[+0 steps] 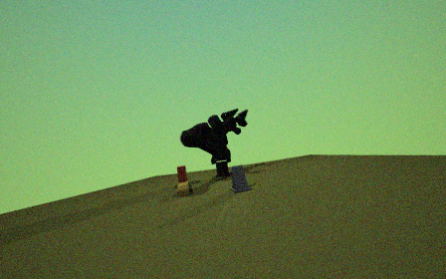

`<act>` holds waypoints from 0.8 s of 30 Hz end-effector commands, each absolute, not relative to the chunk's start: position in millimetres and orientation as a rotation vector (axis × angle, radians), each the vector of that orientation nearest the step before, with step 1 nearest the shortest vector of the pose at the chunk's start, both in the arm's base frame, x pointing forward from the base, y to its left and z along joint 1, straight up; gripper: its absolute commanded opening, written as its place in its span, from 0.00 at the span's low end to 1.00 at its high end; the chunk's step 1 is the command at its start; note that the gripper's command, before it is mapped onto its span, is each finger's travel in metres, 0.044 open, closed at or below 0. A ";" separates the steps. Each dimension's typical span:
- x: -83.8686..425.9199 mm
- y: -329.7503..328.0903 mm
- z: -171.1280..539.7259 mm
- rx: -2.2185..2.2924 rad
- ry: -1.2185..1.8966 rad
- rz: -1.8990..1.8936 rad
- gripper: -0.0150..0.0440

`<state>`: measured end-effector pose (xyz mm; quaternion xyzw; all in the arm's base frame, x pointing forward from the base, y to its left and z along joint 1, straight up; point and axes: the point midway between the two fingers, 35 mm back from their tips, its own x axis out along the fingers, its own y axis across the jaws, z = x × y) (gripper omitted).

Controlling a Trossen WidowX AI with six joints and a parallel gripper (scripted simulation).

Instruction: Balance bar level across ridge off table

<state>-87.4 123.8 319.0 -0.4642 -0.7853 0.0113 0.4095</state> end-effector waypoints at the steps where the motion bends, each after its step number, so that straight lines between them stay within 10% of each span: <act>1: -87.5 124.0 319.1 -1.173 -1.979 0.024 0.89; 24: -87.6 165.7 327.4 -1.761 -2.050 -0.635 0.79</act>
